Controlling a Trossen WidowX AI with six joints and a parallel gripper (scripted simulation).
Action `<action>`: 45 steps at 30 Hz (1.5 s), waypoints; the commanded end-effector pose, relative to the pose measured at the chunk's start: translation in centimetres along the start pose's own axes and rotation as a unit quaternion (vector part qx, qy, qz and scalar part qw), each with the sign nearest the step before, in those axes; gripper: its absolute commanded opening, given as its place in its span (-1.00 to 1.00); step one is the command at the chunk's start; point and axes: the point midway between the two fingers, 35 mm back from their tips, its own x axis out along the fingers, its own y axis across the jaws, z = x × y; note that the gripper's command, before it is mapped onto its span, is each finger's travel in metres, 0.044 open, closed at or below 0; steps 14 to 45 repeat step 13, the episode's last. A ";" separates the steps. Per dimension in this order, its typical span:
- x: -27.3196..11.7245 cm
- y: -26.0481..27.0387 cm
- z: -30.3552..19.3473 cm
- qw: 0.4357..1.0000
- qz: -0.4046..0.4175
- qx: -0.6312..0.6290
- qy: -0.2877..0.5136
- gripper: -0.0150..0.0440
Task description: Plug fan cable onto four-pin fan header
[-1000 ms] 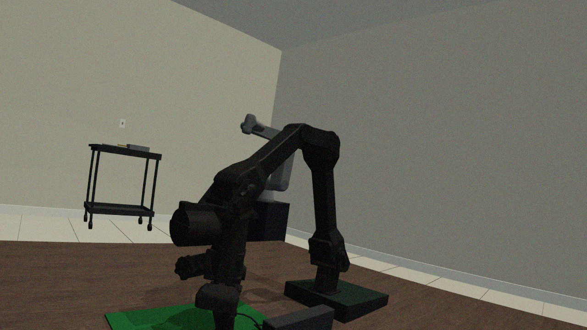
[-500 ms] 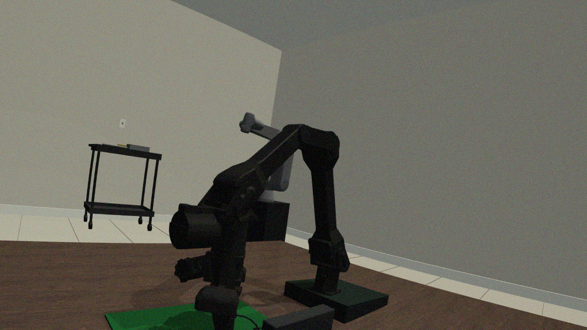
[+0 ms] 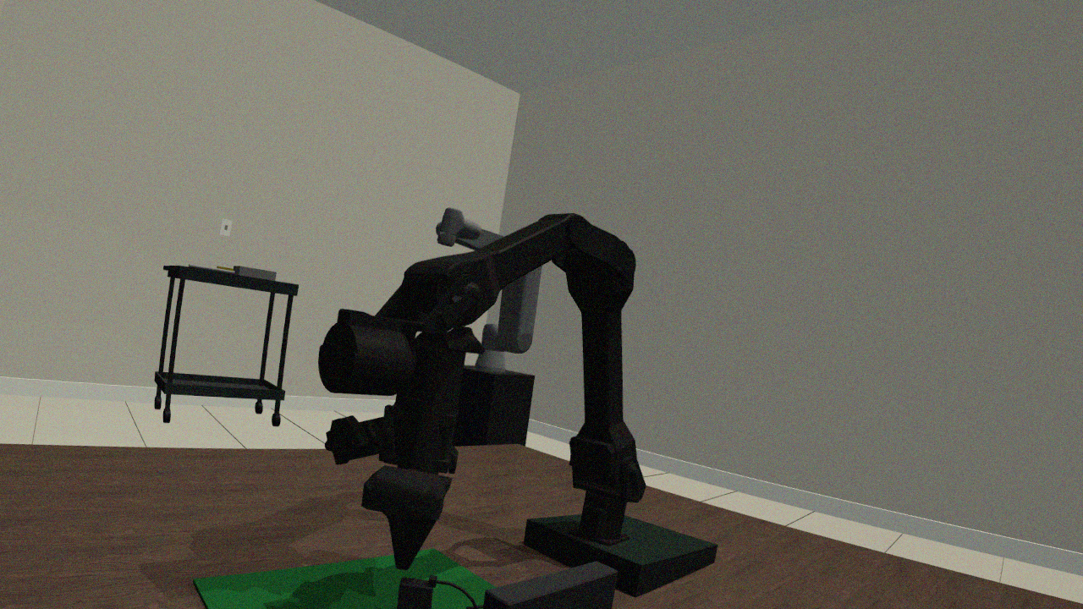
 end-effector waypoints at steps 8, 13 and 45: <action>-0.8 -0.1 7.7 1.000 -0.003 0.001 0.003 0.39; -0.5 -1.0 11.8 1.000 -0.004 0.001 0.001 0.39; -0.5 -1.0 11.8 1.000 -0.004 0.001 0.001 0.39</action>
